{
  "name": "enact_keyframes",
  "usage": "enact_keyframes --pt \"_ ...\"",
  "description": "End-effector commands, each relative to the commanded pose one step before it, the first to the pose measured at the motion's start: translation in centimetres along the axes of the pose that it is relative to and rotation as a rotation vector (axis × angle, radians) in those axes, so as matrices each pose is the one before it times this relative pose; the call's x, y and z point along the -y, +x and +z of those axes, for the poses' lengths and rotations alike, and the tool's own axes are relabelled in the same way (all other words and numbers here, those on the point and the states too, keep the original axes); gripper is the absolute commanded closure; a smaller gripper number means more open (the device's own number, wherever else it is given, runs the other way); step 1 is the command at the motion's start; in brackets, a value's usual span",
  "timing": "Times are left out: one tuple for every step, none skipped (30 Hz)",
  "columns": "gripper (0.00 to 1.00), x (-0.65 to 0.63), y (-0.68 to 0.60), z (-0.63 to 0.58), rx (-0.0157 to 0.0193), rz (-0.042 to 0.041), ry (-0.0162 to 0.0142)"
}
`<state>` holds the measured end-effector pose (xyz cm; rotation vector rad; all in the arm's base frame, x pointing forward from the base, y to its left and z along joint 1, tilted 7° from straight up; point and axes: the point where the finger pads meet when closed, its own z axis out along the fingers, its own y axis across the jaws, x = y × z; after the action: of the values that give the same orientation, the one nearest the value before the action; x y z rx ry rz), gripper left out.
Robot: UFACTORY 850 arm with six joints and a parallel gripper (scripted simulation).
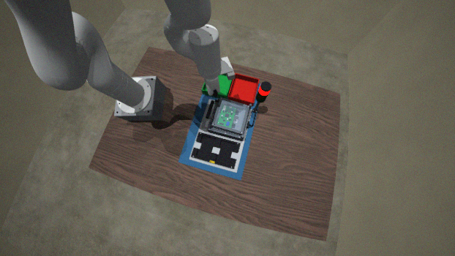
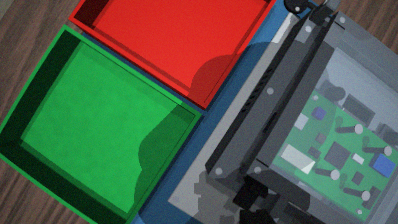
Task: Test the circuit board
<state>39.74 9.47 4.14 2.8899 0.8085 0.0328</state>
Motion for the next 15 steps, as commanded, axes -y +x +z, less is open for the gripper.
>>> enact_keyframes --pt "1.00 -0.025 0.076 -0.050 0.01866 -0.16482 0.02121" --pt "1.00 0.000 0.000 0.000 0.00000 -0.02885 0.00000" --pt "1.00 0.000 0.000 0.000 0.00000 -0.02883 0.00000" --pt "1.00 0.000 0.000 0.000 0.00000 -0.02876 0.00000" --pt "1.00 0.000 0.000 0.000 0.00000 -0.02870 0.00000" --pt "1.00 0.000 0.000 0.000 0.00000 -0.02865 0.00000" --pt "1.00 0.000 0.000 0.000 0.00000 0.00000 0.00000" --pt "1.00 0.000 0.000 0.000 0.00000 0.00000 0.00000" --pt "1.00 0.000 0.000 0.000 0.00000 -0.04344 0.00000" --pt "1.00 0.000 0.000 0.000 0.00000 -0.04297 0.00000" --pt "1.00 0.000 0.000 0.000 0.00000 -0.03778 0.00000" --pt "1.00 0.000 0.000 0.000 0.00000 -0.02048 0.00000" --pt "1.00 0.000 0.000 0.000 0.00000 -0.02484 0.00000" --pt "1.00 0.000 0.000 0.000 0.00000 -0.02896 0.00000" --pt "1.00 0.000 0.000 0.000 0.00000 -0.02935 0.00000"
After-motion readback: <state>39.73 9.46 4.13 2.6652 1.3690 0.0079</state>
